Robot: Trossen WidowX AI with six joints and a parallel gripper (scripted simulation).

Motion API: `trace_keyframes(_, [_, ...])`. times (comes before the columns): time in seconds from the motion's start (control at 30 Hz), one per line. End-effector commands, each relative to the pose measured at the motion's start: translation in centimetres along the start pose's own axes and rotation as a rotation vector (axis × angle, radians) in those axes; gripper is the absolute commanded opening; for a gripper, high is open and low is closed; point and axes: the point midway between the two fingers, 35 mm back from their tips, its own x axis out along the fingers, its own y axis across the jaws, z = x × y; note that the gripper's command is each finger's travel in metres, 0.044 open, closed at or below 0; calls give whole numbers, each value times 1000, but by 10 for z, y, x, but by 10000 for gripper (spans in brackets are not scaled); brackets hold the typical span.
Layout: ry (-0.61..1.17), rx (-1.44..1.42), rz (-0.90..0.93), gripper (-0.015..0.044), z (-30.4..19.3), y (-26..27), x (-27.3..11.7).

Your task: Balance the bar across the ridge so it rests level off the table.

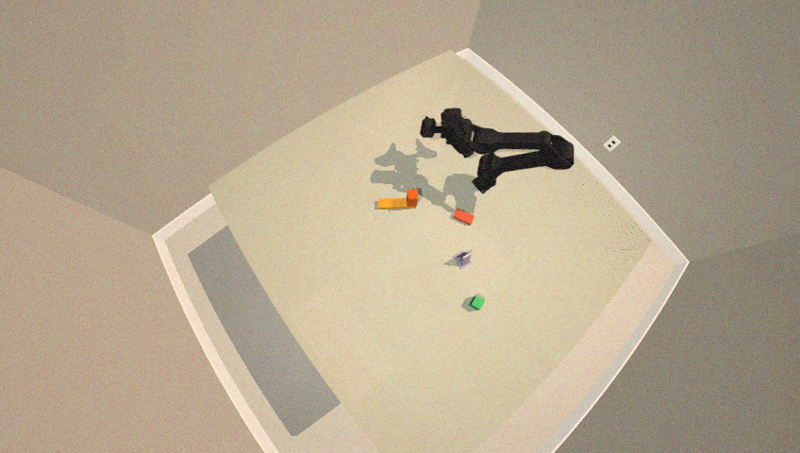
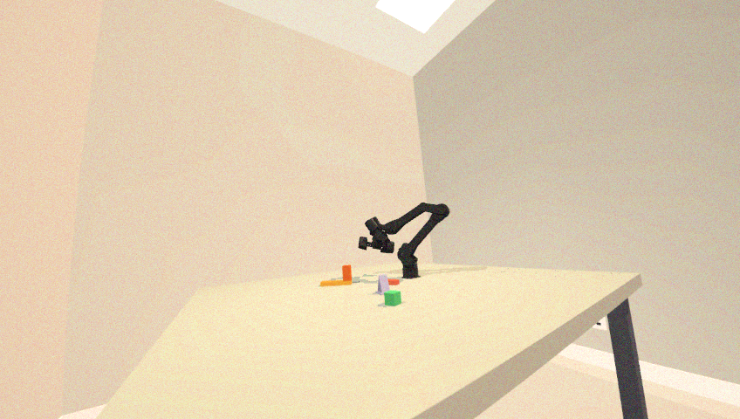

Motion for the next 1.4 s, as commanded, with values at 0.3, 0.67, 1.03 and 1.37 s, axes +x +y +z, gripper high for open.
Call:
trace_keyframes(0.3, [82,-92,76,315,-1,29,-3])
trace_keyframes(0.67, [208,-244,156,315,-4,66,-12])
trace_keyframes(1.03, [335,-397,236,315,-11,101,-26])
trace_keyframes(1.37, [450,-535,308,315,-20,129,-42])
